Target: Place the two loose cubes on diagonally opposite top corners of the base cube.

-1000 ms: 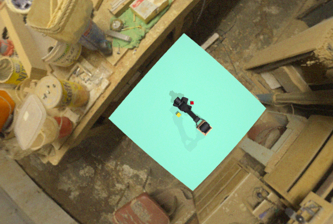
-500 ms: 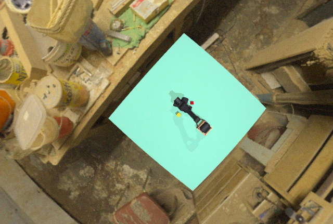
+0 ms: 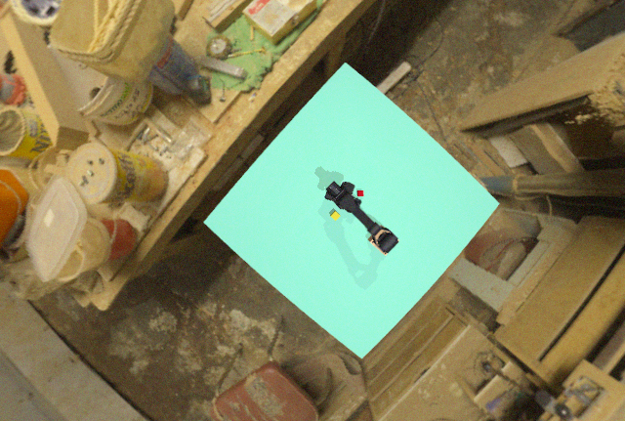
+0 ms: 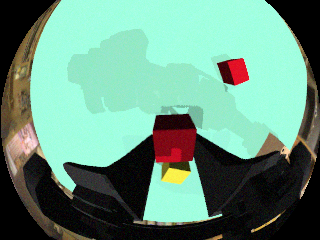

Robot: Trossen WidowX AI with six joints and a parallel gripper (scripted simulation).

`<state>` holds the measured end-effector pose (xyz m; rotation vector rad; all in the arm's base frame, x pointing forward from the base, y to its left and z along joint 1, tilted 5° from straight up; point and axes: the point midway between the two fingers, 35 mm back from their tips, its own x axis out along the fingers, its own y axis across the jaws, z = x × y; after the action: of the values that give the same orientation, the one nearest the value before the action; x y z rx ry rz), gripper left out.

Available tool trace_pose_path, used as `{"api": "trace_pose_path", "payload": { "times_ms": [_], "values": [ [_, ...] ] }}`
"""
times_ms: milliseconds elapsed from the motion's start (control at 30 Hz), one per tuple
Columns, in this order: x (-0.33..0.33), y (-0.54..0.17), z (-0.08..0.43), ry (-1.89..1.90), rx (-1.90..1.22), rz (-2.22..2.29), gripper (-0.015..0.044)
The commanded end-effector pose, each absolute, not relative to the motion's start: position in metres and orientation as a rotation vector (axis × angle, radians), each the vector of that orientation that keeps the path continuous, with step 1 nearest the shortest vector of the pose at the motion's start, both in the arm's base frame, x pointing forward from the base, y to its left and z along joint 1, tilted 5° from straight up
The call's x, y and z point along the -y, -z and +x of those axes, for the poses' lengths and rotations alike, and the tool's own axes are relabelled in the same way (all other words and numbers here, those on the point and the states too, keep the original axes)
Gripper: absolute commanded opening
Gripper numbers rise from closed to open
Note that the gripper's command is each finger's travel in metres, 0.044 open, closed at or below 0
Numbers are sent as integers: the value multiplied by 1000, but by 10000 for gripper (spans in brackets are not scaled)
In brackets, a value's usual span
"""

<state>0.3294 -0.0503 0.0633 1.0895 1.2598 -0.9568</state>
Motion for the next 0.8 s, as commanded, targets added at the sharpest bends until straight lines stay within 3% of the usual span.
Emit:
{"api": "trace_pose_path", "payload": {
  "times_ms": [0,400,767],
  "values": [
    [51,-80,330,949,-1248,1087,105],
    [52,-116,322,950,-1248,1087,105],
    [29,-106,321,867,-1288,999,105]
  ]
}}
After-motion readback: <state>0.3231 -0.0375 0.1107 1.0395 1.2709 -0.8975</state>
